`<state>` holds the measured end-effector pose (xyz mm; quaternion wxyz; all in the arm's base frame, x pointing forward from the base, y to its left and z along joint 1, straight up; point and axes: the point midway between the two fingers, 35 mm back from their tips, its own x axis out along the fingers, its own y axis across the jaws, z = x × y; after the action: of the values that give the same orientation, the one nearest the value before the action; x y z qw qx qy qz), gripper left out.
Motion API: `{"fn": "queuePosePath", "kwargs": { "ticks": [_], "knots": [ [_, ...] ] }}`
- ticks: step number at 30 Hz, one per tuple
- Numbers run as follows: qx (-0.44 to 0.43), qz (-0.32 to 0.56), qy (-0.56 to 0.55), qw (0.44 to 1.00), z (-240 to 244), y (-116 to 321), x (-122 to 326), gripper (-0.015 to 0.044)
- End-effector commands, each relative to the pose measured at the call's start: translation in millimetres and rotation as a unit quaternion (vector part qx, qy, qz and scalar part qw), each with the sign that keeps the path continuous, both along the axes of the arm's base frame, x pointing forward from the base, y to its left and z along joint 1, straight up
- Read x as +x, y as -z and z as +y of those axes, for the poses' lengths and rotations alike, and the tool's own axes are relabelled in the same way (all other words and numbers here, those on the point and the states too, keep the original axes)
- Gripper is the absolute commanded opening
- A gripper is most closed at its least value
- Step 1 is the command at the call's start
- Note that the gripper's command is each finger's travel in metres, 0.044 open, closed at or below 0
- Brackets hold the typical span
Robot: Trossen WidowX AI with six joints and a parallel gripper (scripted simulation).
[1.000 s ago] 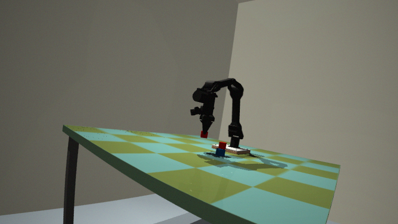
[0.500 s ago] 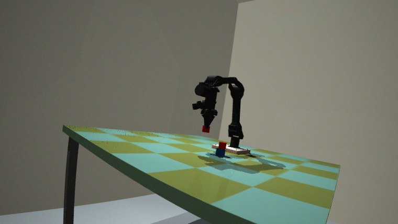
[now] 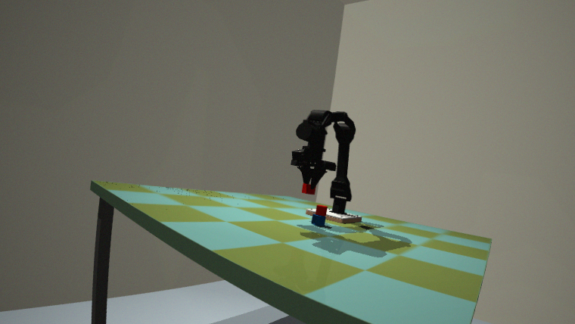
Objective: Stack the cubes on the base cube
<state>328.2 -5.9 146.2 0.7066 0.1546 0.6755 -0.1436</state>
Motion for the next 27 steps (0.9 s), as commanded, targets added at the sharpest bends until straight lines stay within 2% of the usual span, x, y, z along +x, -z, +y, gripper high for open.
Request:
{"fn": "queuePosePath", "kwargs": {
  "ticks": [1, 12, 19, 27],
  "knots": [
    [-0.004, 0.004, -0.066, 0.998, 11, 4, -2, 0.0105],
    [-0.010, 0.002, -0.256, 0.967, 46, 7, -7, 0.0105],
    [-0.011, 0.002, -0.269, 0.963, 48, 9, -7, 0.0105],
    [-0.020, -0.003, -0.292, 0.956, 49, 31, -8, 0.0105]
  ]
}}
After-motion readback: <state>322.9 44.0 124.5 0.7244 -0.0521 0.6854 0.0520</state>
